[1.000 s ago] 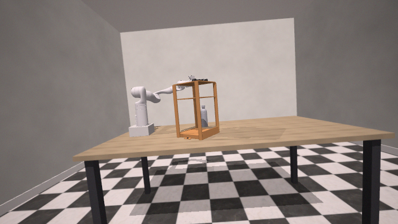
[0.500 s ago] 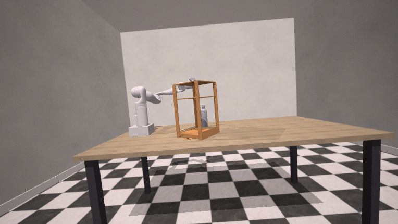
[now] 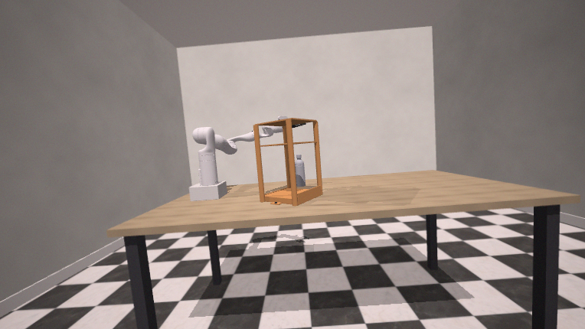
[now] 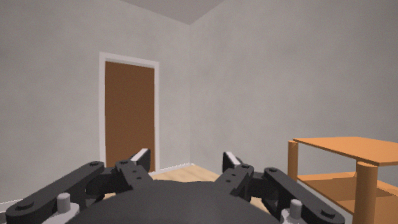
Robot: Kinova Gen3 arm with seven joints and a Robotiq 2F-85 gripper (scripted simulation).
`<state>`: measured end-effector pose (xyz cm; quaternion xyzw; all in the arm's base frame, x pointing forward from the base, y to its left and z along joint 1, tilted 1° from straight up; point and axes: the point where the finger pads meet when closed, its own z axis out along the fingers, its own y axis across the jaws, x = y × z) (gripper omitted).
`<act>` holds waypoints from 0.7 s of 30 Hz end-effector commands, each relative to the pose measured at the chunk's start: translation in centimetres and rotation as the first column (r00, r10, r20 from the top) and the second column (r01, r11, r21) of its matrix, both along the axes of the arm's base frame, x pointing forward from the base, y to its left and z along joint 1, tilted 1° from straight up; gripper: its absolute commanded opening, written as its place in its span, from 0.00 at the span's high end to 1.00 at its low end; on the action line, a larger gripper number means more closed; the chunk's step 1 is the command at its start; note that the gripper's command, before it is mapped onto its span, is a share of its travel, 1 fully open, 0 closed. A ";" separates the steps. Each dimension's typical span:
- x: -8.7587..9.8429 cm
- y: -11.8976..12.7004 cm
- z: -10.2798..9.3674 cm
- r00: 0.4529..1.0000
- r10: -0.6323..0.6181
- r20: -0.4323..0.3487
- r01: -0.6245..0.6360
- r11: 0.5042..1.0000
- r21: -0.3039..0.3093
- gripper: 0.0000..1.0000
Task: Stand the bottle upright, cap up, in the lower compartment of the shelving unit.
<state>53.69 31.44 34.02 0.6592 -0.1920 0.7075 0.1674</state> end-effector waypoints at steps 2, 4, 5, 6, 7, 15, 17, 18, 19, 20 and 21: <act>0.0 -0.1 -0.1 1.000 -0.002 0.001 0.002 1.000 -0.004 0.18; 0.0 -0.9 -1.1 1.000 -0.026 -0.005 0.026 1.000 -0.003 0.18; 0.0 -0.9 -1.1 1.000 -0.026 -0.005 0.026 1.000 -0.003 0.18; 0.0 -0.9 -1.1 1.000 -0.026 -0.005 0.026 1.000 -0.003 0.18; 0.0 -0.9 -1.1 1.000 -0.026 -0.005 0.026 1.000 -0.003 0.18; -0.1 -1.7 -2.0 0.999 -0.048 -0.010 0.048 0.999 -0.003 0.18; -0.1 -1.7 -2.0 0.999 -0.048 -0.010 0.048 0.999 -0.003 0.18; -0.1 -1.7 -2.0 0.999 -0.048 -0.010 0.048 0.999 -0.003 0.18; -0.1 -1.7 -2.0 0.999 -0.048 -0.010 0.048 0.999 -0.003 0.18; -0.2 -2.4 -2.8 0.997 -0.070 -0.015 0.070 0.998 -0.003 0.18; -0.2 -2.4 -2.8 0.997 -0.070 -0.015 0.070 0.998 -0.003 0.18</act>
